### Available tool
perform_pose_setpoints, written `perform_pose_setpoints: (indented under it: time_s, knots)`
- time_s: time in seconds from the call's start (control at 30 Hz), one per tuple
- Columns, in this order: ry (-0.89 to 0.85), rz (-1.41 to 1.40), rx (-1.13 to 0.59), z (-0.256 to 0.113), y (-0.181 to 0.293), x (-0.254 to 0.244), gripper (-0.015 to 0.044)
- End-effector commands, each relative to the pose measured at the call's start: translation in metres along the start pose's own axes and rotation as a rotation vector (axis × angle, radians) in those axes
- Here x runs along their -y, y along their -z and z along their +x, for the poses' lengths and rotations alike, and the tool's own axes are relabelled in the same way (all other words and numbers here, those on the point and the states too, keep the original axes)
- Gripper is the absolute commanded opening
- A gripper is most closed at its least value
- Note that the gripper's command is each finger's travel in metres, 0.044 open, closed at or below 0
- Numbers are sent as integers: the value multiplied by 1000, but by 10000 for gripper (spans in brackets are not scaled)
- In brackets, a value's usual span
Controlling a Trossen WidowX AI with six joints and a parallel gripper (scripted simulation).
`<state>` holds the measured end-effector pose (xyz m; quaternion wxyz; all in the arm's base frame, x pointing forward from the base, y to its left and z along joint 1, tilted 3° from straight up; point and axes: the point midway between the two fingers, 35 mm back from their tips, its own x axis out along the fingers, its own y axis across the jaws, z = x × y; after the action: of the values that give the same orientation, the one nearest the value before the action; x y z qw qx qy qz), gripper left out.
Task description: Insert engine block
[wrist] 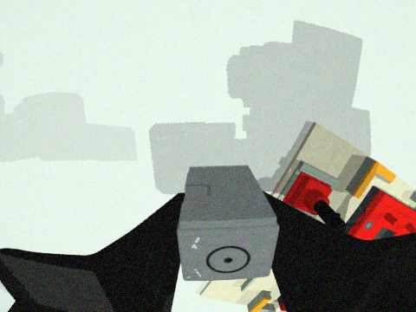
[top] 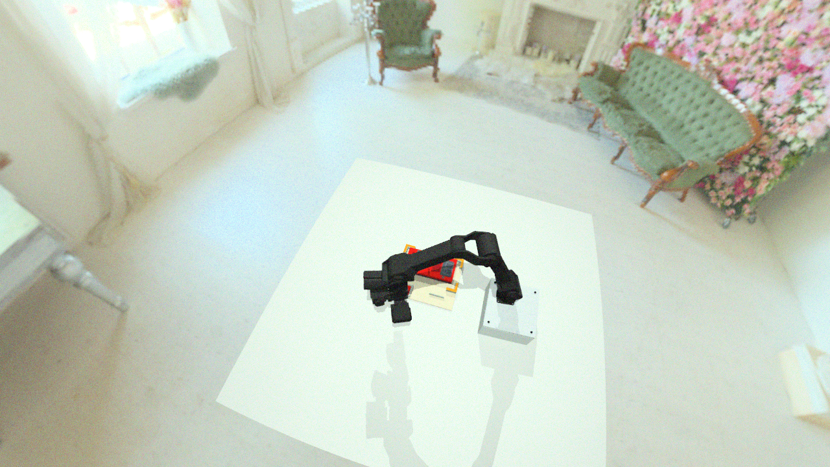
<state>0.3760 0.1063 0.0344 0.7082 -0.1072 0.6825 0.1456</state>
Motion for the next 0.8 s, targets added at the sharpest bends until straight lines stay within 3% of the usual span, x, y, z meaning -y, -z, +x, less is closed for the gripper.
perform_pose_setpoints:
  time_s: [0.0,0.6,0.77]
  knots:
    - [0,-3,14,-16,-2,1,0]
    - [0,-3,14,-73,6,3,0]
    - [0,13,14,-72,7,3,0]
